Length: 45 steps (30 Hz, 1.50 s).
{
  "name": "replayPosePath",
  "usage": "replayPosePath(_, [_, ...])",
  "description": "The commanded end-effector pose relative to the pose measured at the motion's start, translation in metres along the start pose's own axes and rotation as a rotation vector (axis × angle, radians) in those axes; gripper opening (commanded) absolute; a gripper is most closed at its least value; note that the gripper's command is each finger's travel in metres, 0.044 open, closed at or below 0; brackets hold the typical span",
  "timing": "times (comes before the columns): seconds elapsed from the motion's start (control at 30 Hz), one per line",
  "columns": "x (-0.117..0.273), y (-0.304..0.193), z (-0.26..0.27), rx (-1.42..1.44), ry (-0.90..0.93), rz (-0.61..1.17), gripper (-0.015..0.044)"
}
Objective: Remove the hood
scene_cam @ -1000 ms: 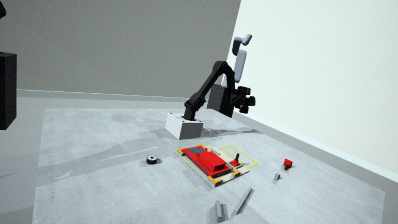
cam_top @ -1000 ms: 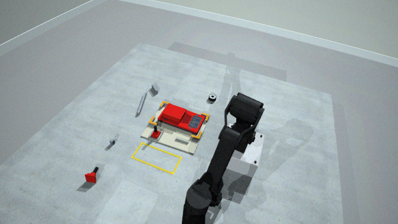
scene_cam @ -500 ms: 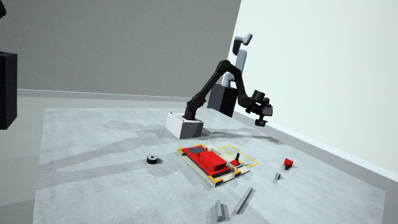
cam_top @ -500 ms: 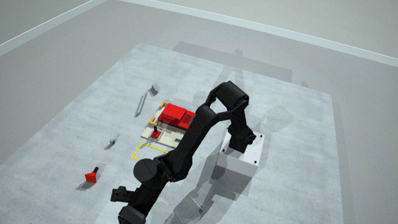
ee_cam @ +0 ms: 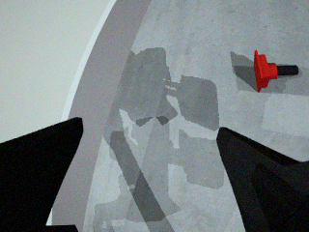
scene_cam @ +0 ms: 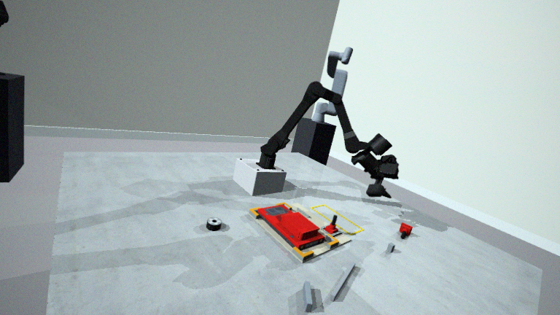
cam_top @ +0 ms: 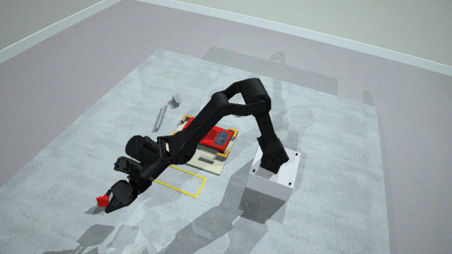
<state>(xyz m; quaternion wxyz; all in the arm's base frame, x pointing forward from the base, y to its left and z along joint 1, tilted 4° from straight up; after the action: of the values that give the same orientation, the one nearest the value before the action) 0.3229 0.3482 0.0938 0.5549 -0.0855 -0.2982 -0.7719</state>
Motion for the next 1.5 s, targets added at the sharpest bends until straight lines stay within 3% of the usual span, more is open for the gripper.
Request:
replayPosePath(0.0, [0.012,0.029,-0.028,0.032,-0.104,-0.036,0.0440])
replayPosePath(0.37, [0.102,0.102,-0.144,0.063,-0.560,-0.052,0.0440])
replayPosePath(0.67, [0.213,0.112,-0.225,0.051,-0.852,0.175,0.0440])
replayPosePath(0.93, [0.312,0.091,-0.261,-0.009,-0.938,0.436,0.0440])
replayPosePath(1.47, [0.312,0.087,-0.265,-0.012,-0.938,0.448,0.0440])
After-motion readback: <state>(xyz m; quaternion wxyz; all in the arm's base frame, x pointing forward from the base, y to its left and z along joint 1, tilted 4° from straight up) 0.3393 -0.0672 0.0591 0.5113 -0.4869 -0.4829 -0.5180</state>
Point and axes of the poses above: the point midway between the two fingers, 35 mm back from their tips, its own x axis back along the fingers, its own z axis across the jaws, y = z × x, the point moved 2 cm from there along x, back along the fingers, and after that the axes turned 5 degrees about -x, right-handed, at the moved point
